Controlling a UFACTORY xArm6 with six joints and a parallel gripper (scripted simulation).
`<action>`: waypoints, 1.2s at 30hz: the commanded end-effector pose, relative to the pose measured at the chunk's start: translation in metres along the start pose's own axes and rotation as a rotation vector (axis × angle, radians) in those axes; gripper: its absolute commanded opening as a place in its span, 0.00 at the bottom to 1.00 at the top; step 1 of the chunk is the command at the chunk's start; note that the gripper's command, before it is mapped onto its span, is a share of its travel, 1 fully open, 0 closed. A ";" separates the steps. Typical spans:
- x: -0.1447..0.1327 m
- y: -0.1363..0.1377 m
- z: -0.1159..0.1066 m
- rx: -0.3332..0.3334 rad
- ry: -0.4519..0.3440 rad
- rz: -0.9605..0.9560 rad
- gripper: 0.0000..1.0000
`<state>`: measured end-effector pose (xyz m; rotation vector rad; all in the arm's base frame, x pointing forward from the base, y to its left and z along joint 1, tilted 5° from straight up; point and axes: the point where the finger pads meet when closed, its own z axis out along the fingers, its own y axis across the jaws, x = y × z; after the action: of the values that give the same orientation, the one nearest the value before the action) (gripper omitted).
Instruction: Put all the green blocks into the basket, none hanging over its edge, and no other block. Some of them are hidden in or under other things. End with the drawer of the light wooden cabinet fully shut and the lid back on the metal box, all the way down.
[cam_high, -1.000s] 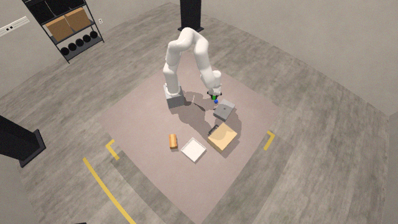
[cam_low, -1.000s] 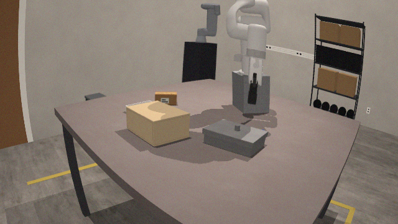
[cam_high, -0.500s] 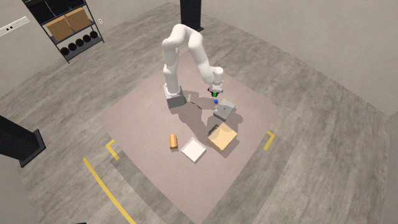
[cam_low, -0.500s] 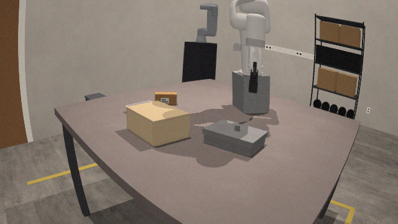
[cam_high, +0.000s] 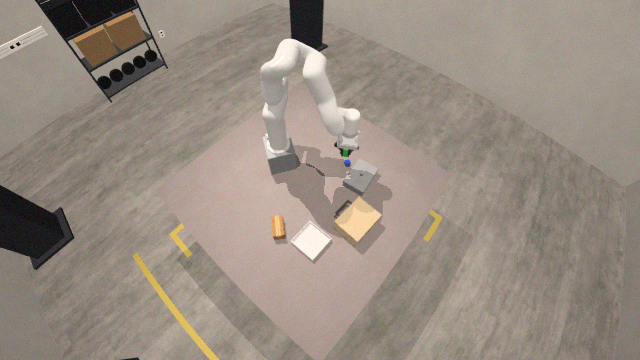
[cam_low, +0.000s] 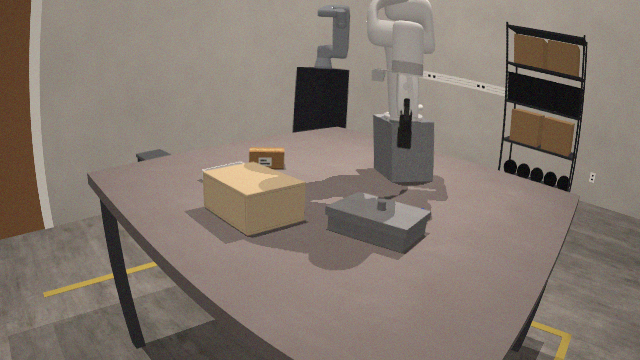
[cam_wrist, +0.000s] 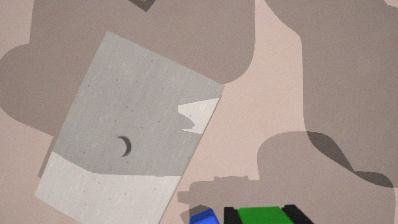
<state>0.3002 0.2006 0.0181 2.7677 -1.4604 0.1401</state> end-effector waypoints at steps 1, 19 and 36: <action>0.037 -0.016 -0.001 0.001 -0.001 -0.018 0.00; 0.236 0.008 -0.003 0.002 -0.003 -0.190 0.00; 0.405 0.068 -0.002 0.005 0.000 -0.208 0.00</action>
<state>0.4476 -0.1176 0.0510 2.8675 -1.1695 0.1757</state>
